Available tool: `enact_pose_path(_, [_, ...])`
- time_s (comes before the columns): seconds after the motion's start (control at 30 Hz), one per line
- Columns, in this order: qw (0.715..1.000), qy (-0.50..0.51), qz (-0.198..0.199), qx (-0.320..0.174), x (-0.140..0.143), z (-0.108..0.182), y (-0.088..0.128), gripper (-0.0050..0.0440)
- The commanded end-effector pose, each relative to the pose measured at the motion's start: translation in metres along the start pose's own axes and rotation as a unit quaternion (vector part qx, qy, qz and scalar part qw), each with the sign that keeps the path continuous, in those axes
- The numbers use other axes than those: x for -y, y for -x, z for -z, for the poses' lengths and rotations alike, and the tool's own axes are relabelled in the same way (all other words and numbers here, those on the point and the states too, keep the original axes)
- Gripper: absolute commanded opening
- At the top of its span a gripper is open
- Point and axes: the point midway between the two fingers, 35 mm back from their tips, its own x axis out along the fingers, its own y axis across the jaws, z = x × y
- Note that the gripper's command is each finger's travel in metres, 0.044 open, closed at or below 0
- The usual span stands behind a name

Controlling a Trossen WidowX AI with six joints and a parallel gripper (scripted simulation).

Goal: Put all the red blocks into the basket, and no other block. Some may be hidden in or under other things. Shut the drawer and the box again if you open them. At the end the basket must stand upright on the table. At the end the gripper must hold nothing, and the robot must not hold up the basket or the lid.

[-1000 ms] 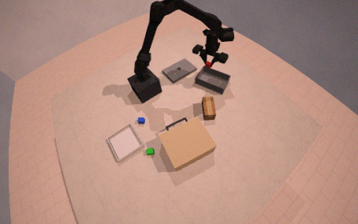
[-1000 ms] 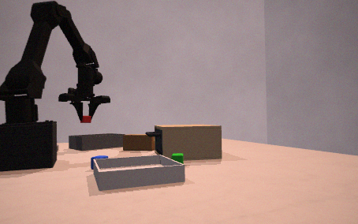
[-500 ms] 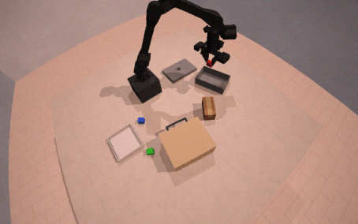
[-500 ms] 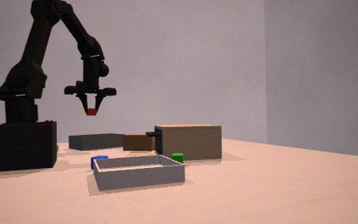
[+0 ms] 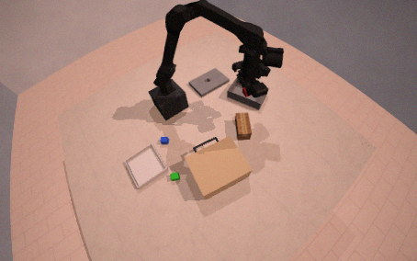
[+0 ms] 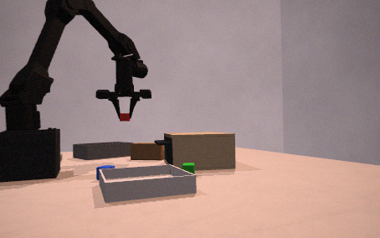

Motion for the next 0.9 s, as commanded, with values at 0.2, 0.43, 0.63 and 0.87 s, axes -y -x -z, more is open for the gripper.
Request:
enact_pose_path(0.2, [0.981,-0.194,-0.001,-0.004,0.067,0.063,-0.003,0.0])
enact_pose_path(0.43, [0.967,-0.256,-0.001,-0.005,0.099,0.101,-0.003,0.0])
enact_pose_path(0.63, [0.924,-0.382,0.0,-0.005,0.12,0.142,-0.002,0.0])
enact_pose_path(0.87, [0.898,-0.44,0.0,-0.005,0.14,0.188,-0.002,0.0])
